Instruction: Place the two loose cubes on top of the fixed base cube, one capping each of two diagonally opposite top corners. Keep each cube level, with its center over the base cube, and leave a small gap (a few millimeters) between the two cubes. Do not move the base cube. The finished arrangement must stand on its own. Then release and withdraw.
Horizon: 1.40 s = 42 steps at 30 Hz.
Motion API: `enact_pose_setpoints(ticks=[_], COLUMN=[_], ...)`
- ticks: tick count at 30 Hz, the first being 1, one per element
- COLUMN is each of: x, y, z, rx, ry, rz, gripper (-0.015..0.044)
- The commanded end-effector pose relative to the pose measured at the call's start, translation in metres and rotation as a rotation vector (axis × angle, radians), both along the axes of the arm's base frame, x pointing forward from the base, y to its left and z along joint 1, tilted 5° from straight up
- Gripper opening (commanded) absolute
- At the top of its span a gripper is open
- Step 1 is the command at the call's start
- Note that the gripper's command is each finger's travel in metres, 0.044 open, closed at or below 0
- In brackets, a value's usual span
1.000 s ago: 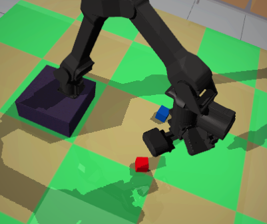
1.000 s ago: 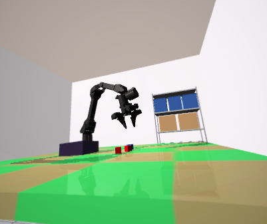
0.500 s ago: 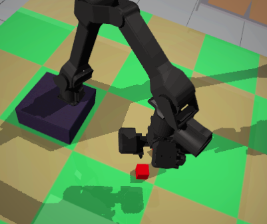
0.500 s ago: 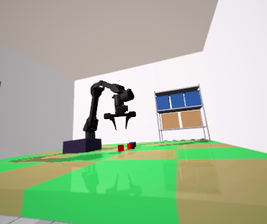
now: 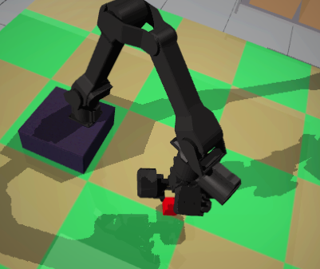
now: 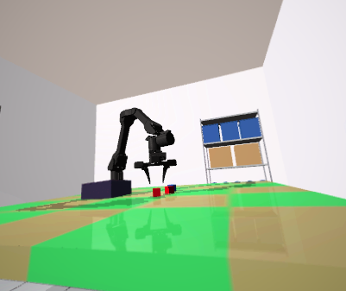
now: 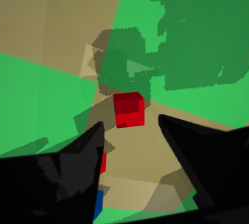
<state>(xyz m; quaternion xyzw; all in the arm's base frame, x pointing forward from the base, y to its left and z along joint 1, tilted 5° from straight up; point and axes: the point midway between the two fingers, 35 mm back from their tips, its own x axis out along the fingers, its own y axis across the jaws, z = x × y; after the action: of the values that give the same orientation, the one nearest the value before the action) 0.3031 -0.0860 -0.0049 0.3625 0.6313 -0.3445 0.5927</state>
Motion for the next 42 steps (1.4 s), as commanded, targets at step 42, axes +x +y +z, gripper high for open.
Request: enact_pose_setpoints(ticks=[42], x=[0.003], y=[-0.001], z=[-0.004], rx=[-0.004], ry=[0.004], rz=[-0.003], gripper=[0.0105])
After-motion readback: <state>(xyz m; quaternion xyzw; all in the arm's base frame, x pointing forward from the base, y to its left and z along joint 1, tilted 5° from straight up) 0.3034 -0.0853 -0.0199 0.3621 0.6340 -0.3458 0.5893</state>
